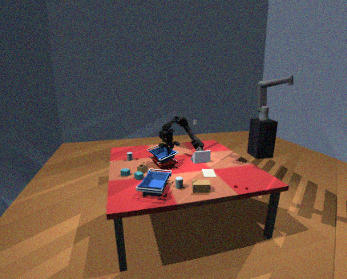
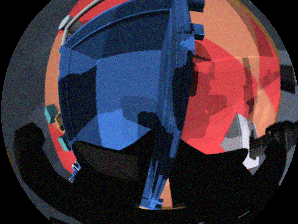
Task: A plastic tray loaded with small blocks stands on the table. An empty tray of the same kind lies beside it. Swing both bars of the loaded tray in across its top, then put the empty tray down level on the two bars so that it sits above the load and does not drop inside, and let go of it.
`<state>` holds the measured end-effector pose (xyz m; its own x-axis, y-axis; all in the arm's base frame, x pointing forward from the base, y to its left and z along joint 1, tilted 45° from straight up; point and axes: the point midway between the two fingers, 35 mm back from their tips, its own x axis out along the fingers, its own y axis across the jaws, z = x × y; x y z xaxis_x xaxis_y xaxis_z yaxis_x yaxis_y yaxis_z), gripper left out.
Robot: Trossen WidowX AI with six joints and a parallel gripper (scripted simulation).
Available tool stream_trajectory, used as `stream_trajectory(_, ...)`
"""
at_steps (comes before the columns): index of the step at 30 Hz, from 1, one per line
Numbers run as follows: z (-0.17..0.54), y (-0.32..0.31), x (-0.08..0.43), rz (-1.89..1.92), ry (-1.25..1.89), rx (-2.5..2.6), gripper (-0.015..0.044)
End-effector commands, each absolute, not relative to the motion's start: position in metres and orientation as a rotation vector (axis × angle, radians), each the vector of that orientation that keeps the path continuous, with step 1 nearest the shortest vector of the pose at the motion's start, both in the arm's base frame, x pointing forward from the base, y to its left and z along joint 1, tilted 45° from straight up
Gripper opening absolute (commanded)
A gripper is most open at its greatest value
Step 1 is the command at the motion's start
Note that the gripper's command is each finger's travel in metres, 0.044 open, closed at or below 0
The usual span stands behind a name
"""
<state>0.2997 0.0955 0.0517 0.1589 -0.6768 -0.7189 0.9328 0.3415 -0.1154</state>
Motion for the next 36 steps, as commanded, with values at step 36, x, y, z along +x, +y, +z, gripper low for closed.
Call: stream_trajectory(36, 0.0515, 0.0949, 0.2996, -1.196, 0.774, 0.398, 0.0000)
